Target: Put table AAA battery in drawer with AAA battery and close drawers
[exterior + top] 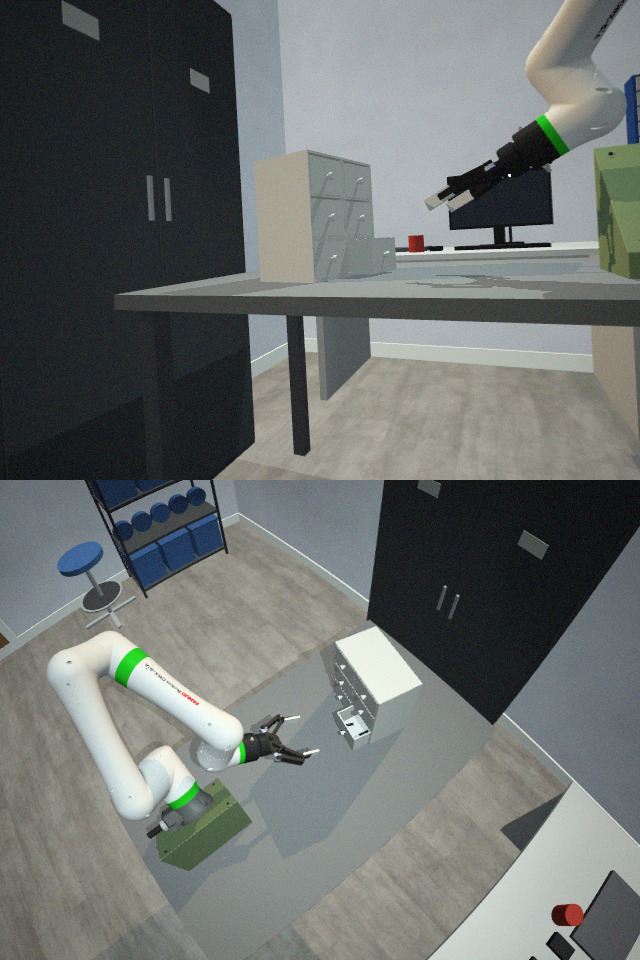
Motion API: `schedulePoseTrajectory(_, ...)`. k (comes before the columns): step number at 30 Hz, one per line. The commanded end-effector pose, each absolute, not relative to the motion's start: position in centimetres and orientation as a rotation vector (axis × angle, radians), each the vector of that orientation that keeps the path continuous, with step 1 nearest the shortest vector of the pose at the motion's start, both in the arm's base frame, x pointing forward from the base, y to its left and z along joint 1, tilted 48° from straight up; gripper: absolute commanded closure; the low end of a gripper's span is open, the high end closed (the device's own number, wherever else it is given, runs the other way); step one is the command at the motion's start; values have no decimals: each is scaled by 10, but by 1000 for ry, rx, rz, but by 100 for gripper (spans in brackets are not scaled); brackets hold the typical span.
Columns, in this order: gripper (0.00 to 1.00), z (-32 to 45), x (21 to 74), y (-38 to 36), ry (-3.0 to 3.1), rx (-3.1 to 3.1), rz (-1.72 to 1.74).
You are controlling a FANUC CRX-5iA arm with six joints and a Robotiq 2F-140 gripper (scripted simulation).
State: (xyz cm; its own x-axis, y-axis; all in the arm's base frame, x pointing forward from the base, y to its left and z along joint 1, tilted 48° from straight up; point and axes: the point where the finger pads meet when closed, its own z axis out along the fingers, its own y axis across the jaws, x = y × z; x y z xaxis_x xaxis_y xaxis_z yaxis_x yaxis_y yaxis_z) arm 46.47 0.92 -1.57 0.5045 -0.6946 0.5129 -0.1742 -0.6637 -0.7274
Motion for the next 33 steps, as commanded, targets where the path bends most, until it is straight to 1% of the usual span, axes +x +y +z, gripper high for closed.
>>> schedulePoseTrajectory(1,0,-18,469,11,730,-2119,-1163)
schedulePoseTrajectory(22,0,-23,474,14,762,-2090,-1242)
schedulePoseTrajectory(23,100,-23,474,14,762,-2090,-1242)
schedulePoseTrajectory(33,100,-23,474,14,762,-2090,-1242)
